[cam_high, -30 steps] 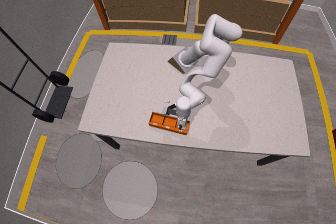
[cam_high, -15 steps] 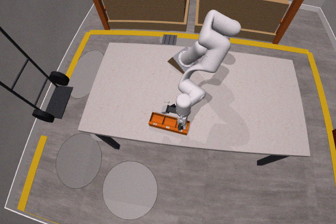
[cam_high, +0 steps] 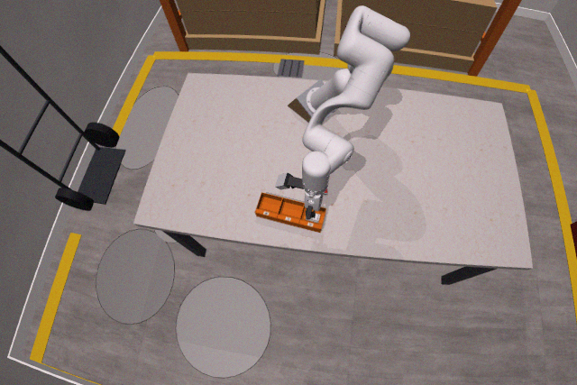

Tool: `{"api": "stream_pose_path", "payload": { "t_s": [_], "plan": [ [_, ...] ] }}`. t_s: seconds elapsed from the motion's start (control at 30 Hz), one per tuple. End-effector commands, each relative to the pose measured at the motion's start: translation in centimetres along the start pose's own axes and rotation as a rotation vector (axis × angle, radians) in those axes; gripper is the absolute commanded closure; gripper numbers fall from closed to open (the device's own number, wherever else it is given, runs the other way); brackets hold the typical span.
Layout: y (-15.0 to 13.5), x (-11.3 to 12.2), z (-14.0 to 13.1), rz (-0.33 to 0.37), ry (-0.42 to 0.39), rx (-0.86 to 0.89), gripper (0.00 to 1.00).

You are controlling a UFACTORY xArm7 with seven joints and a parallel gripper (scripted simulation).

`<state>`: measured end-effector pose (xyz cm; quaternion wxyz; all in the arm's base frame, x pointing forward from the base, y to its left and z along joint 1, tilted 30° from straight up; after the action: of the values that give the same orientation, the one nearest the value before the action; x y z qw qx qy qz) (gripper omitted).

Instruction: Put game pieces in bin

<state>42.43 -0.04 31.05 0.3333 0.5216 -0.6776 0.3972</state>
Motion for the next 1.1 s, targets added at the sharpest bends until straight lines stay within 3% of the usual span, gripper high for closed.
{"api": "stream_pose_path", "payload": {
  "t_s": [0.0, 0.33, 1.07],
  "plan": [
    [0.0, 2.5, -0.1, 0.002, 0.000, 0.000, 0.00],
    [0.0, 5.6, -0.1, 0.002, 0.000, 0.000, 0.00],
    [0.0, 5.6, -0.1, 0.002, 0.000, 0.000, 0.00]
  ]
}}
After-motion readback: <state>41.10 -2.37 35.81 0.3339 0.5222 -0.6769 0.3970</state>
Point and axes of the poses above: the point where the finger pads meet when closed, its own x axis back along the fingers, its own y axis across the jaws, z = x × y, the point moved 8 cm from there along x, back along the fingers, and after that the axes turned 8 degrees about -x, right-handed, at the moved point
